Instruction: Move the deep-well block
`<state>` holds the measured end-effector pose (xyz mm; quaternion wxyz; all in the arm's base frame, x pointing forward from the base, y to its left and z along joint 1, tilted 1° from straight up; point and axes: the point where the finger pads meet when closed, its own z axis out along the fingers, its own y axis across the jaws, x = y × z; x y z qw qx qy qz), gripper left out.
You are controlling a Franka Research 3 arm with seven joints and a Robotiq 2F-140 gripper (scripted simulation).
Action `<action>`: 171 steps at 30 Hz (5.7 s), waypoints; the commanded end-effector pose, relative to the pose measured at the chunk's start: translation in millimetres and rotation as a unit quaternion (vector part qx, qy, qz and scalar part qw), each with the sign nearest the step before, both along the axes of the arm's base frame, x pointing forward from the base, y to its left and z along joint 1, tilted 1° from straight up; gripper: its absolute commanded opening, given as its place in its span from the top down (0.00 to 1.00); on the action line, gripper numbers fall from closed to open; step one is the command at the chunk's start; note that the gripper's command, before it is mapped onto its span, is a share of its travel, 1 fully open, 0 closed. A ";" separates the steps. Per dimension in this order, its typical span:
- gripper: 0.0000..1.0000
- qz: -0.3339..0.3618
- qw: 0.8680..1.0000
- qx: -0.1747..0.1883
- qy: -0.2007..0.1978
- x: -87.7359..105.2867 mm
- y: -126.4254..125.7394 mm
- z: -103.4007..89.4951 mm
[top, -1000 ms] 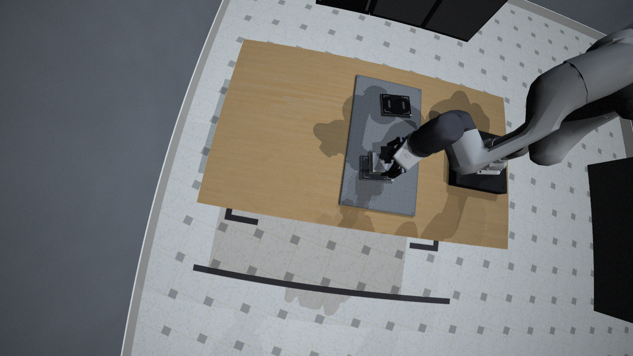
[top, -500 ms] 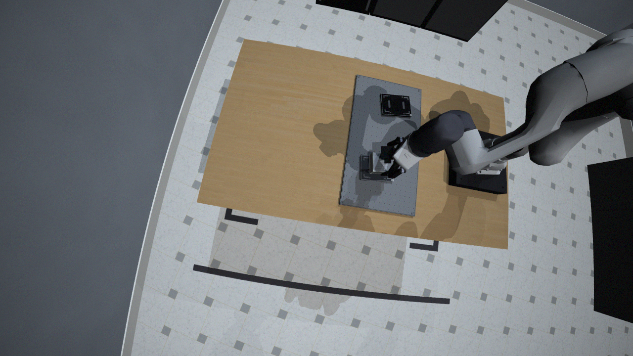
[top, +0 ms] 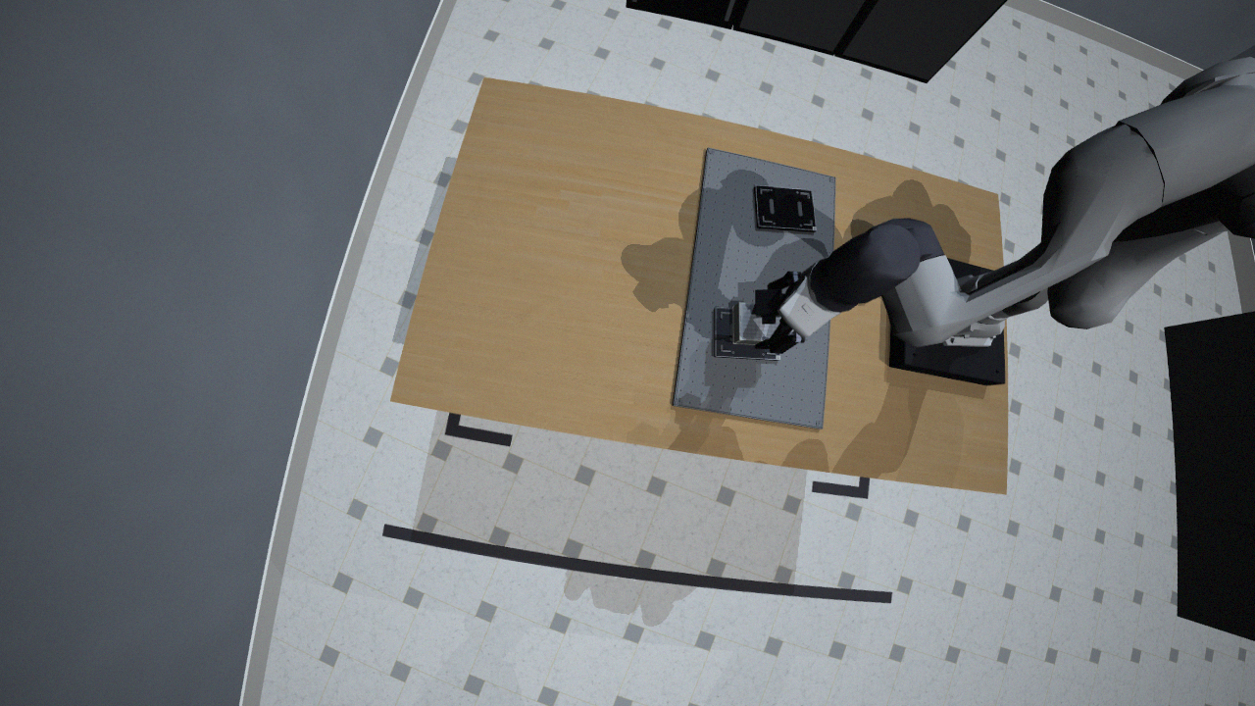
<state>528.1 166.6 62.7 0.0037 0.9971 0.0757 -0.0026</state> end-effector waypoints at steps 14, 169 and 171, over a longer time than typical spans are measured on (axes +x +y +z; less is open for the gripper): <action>0.40 -0.003 1.000 0.000 0.000 -0.1 0.0 -22.7; 0.00 -0.003 1.000 0.000 0.000 -0.9 0.0 -59.7; 0.00 -0.003 1.000 0.000 0.000 -0.8 0.0 -54.4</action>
